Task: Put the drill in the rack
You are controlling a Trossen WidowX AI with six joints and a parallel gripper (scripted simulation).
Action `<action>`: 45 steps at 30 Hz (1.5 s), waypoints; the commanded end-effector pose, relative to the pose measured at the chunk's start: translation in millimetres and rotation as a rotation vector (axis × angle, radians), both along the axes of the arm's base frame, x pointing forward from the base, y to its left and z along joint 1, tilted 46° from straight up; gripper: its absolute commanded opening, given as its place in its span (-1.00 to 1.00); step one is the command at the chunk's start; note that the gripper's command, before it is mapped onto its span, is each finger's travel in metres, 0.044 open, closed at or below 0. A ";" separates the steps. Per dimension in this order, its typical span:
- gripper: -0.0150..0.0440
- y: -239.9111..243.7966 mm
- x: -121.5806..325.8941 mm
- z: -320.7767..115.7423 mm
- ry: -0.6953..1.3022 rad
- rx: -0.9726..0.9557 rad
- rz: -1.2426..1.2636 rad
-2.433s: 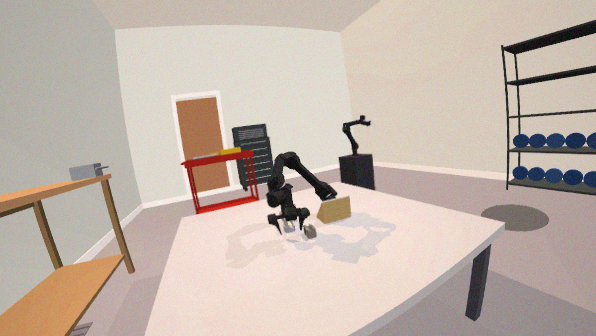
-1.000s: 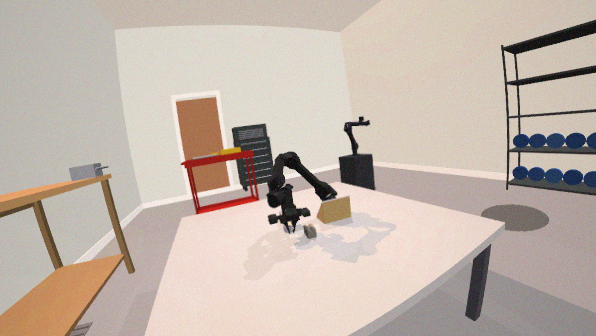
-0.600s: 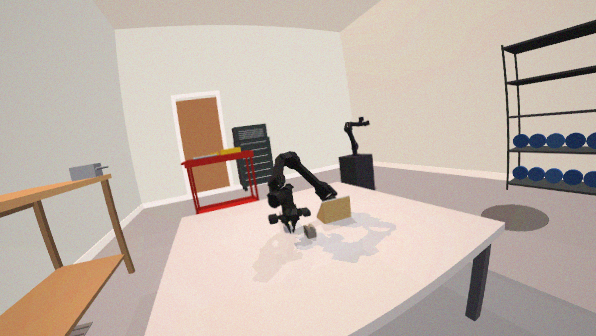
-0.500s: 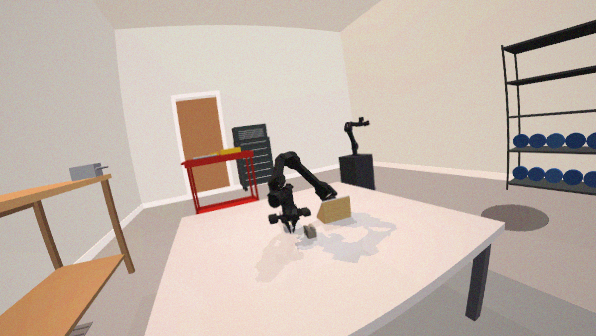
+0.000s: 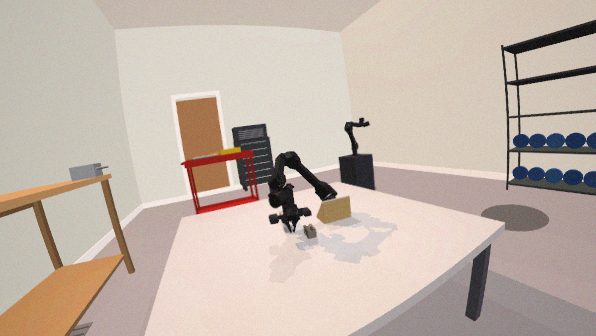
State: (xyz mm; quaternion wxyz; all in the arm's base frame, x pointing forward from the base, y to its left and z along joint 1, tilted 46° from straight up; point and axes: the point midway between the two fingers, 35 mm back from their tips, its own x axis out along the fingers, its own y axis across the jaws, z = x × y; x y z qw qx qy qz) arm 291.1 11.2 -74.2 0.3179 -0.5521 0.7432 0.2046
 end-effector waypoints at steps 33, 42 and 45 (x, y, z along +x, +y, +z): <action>-0.49 36.7 16.5 -30.3 -0.008 0.006 -0.004; -0.49 46.1 19.7 -38.5 -0.008 0.007 -0.004; -0.49 49.4 20.9 -41.4 -0.008 0.007 -0.004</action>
